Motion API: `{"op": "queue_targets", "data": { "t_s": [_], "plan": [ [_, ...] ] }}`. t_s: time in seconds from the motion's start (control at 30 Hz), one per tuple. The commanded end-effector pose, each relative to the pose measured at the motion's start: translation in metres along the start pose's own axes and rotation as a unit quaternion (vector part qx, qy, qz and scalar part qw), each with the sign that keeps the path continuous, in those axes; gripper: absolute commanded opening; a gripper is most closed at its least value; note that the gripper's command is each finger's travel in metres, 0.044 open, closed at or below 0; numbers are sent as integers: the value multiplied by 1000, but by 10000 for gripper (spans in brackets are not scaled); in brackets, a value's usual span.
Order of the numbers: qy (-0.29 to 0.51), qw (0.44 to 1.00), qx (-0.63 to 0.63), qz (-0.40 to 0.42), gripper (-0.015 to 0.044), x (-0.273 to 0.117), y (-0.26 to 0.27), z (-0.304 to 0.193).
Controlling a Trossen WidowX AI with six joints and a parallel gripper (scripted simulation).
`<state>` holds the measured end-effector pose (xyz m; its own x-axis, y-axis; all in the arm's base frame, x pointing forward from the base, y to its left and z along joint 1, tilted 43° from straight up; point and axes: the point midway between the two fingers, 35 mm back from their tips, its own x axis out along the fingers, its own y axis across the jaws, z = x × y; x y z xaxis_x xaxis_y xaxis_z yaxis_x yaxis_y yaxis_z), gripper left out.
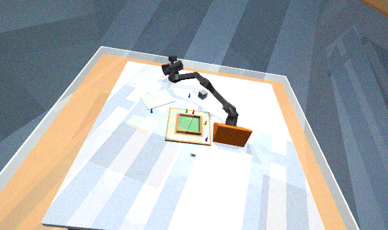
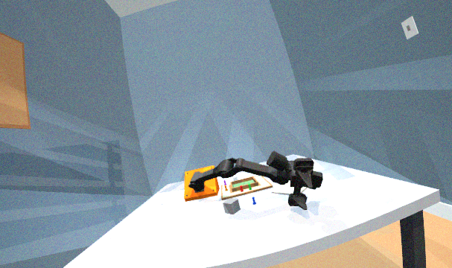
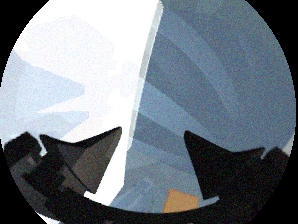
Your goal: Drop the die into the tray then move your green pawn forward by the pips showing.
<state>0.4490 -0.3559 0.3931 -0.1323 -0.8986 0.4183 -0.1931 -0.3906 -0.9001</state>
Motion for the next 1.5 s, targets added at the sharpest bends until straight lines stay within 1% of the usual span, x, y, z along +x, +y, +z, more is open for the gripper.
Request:
{"op": "queue_targets", "data": {
  "t_s": [0.0, 0.07, 0.13, 0.3, 0.43, 0.6, 0.77, 0.93, 1.1, 1.3, 1.47],
  "plan": [
    [-4, 1000, 2, 0, 374, -2, 0, 2],
    [-33, 999, 19, 1, 321, -17, 1, 19],
    [-77, 996, 44, 6, 275, -41, 2, 43],
    [-184, 977, 104, 33, 275, -108, 8, 96],
    [-261, 950, 153, 71, 275, -171, 15, 127],
    [-345, 906, 205, 135, 275, -255, 26, 153],
    [-414, 852, 234, 217, 275, -344, 46, 165],
    [-460, 795, 244, 311, 275, -434, 71, 160],
    [-476, 742, 236, 408, 275, -517, 101, 136],
    [-459, 692, 207, 517, 275, -603, 141, 87],
    [-413, 668, 170, 596, 275, -661, 177, 29]
  ]
}}
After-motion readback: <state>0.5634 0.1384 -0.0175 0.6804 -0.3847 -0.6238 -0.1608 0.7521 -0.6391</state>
